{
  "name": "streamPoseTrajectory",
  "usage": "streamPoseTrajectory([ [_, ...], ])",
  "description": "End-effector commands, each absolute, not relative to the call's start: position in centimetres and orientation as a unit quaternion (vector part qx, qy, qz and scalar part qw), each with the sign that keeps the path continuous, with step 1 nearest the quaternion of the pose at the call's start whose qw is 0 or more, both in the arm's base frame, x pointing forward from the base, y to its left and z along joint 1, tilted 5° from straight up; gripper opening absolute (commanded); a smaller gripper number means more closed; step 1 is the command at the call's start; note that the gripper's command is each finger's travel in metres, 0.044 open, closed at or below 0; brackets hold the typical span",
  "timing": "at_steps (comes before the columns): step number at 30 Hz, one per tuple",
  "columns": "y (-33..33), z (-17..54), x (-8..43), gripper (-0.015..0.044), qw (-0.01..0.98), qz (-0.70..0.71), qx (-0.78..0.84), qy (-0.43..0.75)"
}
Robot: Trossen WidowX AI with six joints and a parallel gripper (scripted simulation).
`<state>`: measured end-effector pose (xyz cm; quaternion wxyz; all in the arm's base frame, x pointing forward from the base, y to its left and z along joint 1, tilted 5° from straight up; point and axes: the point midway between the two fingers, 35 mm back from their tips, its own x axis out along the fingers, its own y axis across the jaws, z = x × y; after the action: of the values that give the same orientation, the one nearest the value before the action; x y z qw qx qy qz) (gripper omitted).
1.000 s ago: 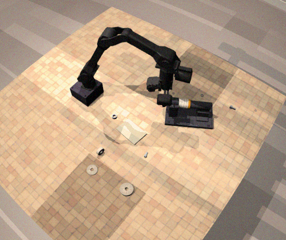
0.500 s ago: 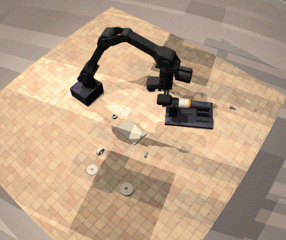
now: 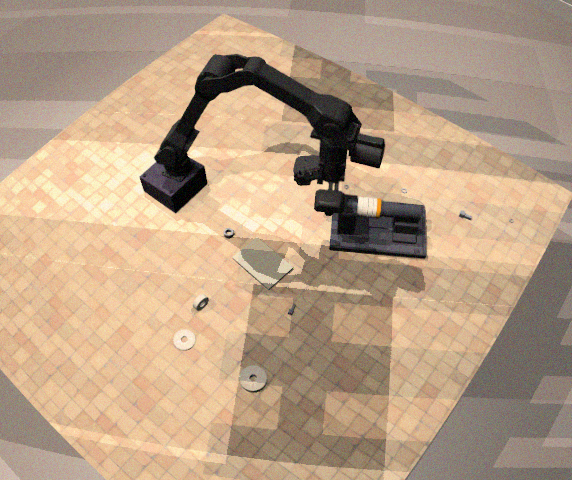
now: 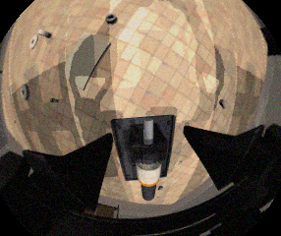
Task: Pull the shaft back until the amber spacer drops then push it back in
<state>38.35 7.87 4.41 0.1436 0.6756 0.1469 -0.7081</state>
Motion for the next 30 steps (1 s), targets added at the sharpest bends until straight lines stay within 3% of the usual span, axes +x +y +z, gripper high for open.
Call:
streamPoseTrajectory([
  [1, 7.9, 3.6, 38.2, 0.0440, 0.140, -0.711, 0.673, 0.146],
  [30, 8.0, 1.0, 37.9, 0.0440, 0.140, -0.711, 0.673, 0.146],
])
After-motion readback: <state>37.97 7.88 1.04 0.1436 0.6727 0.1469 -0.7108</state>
